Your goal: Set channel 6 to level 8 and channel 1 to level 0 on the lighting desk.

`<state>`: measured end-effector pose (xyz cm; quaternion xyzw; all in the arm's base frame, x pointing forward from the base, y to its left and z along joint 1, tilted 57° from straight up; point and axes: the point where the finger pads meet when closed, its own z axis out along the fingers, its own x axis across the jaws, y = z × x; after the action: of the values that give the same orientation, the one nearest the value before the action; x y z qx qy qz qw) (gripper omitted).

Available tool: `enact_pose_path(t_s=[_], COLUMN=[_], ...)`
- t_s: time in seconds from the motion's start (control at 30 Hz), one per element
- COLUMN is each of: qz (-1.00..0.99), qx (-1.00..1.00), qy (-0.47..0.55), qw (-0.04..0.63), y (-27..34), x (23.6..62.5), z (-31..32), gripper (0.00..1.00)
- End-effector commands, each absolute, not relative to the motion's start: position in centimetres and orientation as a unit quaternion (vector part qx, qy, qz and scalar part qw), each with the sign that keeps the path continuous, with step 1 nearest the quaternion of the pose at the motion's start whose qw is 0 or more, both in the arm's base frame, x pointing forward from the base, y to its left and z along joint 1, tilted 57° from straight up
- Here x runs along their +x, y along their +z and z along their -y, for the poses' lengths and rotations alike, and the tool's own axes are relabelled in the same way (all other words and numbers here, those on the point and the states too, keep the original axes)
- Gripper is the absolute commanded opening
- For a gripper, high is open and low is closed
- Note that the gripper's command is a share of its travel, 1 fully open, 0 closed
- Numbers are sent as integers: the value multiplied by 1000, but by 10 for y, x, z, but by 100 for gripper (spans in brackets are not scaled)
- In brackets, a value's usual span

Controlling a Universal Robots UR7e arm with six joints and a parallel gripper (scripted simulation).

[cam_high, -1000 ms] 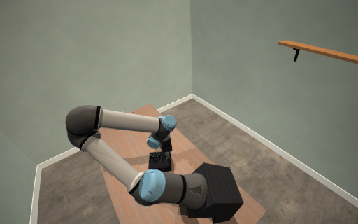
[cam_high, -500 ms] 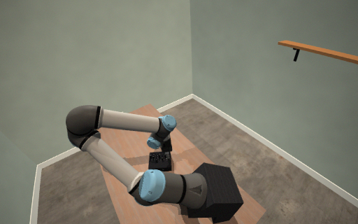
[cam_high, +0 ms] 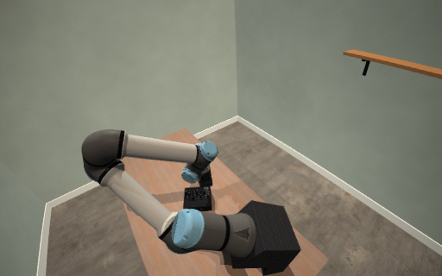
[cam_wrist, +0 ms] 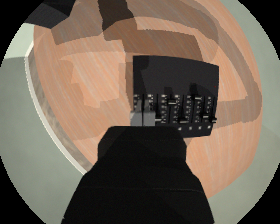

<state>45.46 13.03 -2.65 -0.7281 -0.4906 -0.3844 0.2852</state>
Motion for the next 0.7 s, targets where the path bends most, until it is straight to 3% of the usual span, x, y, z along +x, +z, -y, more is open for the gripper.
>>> enact_pose_path(t_s=[0.0,0.67], qz=[491,491], qx=[-728,-728], qy=[-385,-385], qw=[285,285], y=[-26,-27], x=[457,465], z=[-129,-126], gripper=[0,0])
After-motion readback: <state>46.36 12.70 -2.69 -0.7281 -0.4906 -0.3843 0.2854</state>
